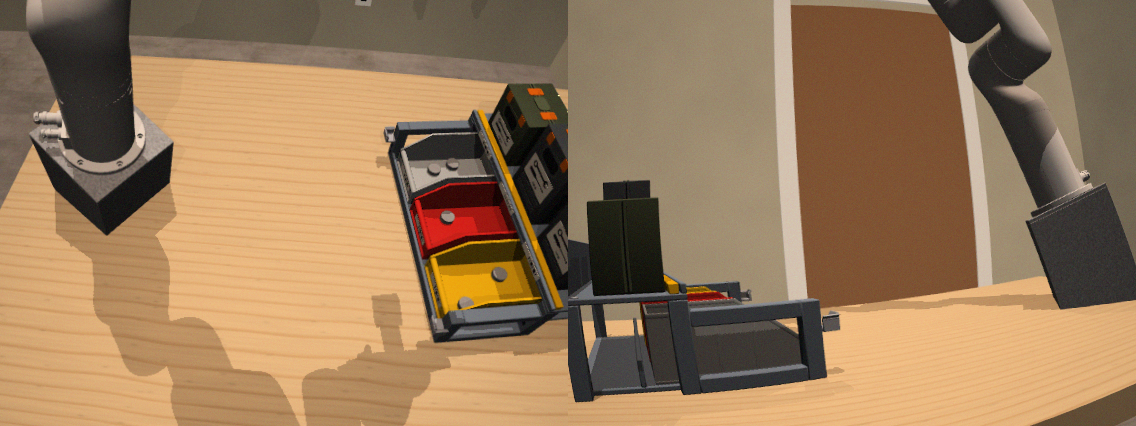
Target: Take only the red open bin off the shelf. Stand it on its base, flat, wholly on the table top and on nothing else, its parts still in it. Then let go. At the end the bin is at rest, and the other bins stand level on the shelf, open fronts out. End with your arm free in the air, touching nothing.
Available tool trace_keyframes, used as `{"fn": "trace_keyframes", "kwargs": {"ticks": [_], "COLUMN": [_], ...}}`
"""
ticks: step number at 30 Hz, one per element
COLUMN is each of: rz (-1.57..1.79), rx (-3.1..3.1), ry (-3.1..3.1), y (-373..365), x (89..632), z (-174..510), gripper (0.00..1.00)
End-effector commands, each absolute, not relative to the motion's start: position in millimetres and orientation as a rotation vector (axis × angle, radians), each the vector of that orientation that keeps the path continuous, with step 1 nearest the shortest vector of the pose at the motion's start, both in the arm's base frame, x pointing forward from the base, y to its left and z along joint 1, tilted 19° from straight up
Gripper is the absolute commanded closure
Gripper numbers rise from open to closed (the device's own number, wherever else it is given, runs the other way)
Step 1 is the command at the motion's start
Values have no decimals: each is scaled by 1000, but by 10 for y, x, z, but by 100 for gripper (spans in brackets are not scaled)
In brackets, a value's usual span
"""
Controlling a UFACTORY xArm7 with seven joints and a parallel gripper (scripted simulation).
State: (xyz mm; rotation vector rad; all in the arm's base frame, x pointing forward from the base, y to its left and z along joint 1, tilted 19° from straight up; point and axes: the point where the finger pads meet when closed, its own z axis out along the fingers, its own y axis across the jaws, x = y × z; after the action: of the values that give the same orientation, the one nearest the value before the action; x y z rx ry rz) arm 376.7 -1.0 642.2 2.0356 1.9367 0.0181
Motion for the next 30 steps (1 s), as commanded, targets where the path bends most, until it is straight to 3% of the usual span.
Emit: {"fn": "trace_keyframes", "kwargs": {"ticks": [1,30], "rz": [8,8], "rx": [2040,2040], "ry": [1941,1941], "y": [-10,89], "x": [3769,3669], "z": [6447,6400], "gripper": [0,0]}}
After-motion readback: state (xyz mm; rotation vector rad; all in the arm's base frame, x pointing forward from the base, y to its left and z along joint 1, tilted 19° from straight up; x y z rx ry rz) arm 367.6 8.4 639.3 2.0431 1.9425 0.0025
